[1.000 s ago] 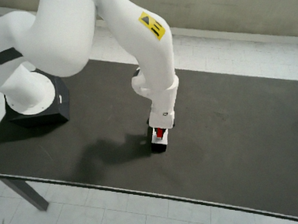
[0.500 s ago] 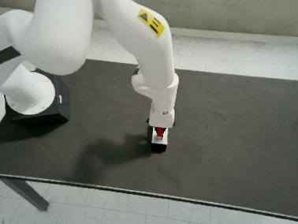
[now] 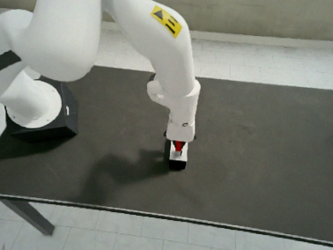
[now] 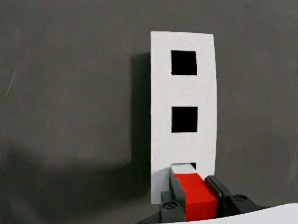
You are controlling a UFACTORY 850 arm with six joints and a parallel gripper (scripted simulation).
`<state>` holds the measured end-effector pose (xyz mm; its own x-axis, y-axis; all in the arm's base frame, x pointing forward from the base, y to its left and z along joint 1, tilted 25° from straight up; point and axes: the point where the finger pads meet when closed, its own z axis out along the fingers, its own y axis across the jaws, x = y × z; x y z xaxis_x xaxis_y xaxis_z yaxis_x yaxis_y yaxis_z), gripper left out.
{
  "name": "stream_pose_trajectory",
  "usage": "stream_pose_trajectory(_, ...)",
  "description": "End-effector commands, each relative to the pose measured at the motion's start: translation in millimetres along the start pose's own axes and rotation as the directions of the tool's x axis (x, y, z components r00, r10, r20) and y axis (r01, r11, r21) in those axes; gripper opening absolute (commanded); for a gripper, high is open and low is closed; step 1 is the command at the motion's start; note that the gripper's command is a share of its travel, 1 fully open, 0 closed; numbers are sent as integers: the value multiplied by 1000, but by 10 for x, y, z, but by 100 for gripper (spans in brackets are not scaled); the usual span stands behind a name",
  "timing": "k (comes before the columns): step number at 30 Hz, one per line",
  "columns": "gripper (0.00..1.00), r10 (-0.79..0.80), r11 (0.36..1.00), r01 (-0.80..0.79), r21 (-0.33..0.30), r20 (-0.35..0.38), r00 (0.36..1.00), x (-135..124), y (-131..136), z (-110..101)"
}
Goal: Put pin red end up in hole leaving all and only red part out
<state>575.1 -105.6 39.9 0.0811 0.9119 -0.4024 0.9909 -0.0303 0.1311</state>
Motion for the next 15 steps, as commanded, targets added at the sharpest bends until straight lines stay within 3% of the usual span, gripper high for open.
stream_pose_trajectory(1,0,1,1000,-1,-1,0,1000,5,10,-68)
stream_pose_trajectory(13,0,1,1000,-1,-1,0,1000,5,10,-68)
stream_pose_trajectory(14,0,1,1000,-1,-1,0,1000,5,11,-216)
stream_pose_trajectory(15,0,1,1000,-1,-1,0,1000,5,11,-216)
